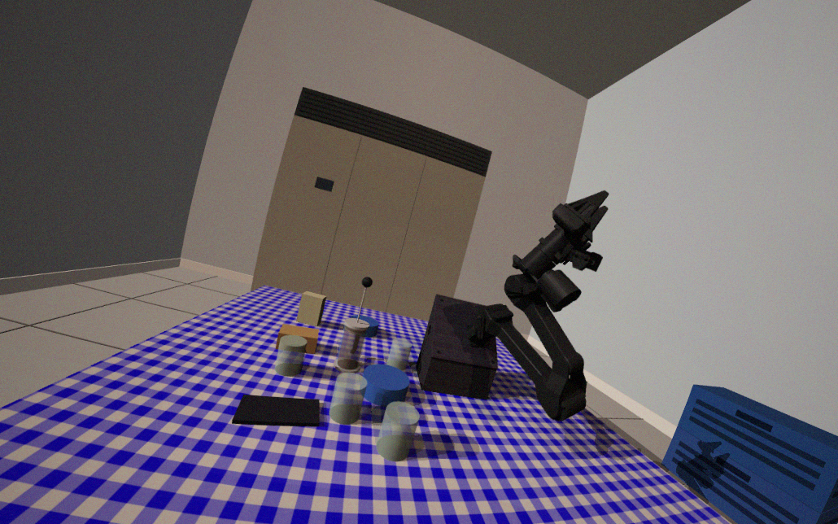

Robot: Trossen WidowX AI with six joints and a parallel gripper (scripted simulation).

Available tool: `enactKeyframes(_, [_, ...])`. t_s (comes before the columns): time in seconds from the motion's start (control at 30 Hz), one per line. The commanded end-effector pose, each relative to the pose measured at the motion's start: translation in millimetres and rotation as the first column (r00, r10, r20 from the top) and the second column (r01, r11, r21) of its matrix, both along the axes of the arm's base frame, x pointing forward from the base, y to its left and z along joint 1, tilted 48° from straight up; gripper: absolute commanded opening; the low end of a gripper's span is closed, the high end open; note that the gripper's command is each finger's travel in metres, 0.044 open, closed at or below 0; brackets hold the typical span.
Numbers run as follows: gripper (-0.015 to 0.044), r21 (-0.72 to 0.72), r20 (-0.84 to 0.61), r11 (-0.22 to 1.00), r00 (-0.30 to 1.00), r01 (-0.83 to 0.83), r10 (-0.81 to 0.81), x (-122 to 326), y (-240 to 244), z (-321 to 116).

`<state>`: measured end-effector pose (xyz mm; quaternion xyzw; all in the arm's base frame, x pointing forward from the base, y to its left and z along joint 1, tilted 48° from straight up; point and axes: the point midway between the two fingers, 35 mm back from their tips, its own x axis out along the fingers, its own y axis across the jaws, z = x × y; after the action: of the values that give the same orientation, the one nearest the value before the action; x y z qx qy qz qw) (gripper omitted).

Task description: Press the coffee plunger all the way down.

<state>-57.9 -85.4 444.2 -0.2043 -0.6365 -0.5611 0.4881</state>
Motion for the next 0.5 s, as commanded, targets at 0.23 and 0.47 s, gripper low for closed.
enactKeyframes(0.23, [0.0440,0.257,-0.247,0.964,0.960,-0.067,0.133,51.6,-74.6,-2.3])
enactKeyframes(0.47, [0.0440,0.568,-0.440,0.811,0.782,-0.139,0.442,129.6,-153.5,-44.7])
